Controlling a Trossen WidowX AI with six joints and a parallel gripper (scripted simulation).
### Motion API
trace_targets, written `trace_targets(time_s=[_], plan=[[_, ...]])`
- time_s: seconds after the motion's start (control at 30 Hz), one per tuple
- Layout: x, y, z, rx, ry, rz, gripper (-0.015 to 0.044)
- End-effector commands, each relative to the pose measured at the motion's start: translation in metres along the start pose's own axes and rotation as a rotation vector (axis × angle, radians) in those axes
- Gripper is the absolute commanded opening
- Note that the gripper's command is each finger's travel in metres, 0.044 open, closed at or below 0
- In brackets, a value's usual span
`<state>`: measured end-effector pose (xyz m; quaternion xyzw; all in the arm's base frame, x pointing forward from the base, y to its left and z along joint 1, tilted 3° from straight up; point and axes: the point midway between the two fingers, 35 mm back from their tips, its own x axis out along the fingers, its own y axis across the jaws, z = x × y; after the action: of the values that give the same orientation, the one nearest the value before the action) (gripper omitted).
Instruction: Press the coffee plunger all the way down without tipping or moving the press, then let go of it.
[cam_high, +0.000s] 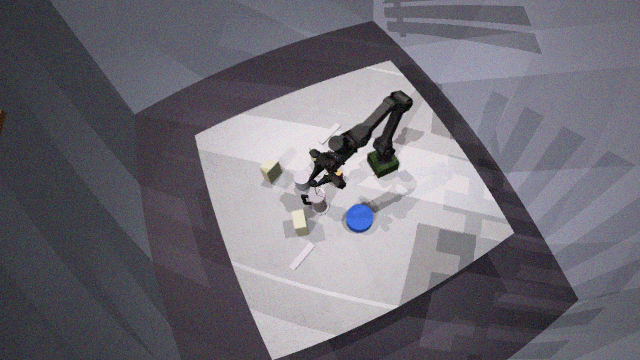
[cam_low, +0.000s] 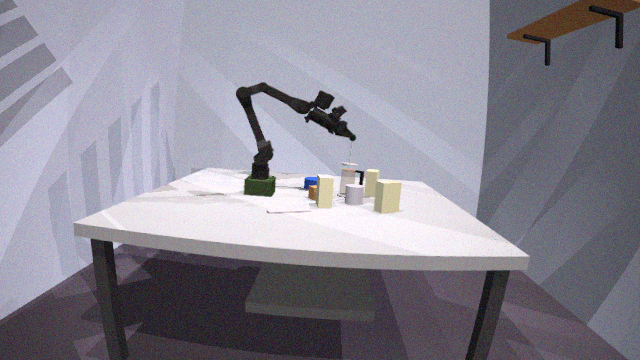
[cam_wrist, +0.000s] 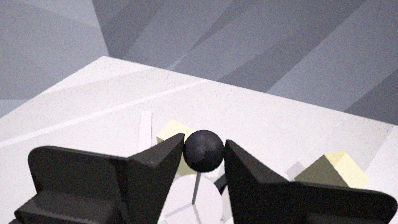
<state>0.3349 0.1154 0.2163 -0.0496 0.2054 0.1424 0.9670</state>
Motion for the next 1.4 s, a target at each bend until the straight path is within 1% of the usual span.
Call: trace_targets(time_s=[0.0, 1.1, 1.37], plan=[[0.010, 0.001, -0.023, -0.008, 0.052, 0.004, 0.0118], [0.041, 0.000, -0.067, -0.008, 0.051, 0.004, 0.0118], [0.050, -0.001, -0.070, -0.008, 0.051, 0.003, 0.0118]])
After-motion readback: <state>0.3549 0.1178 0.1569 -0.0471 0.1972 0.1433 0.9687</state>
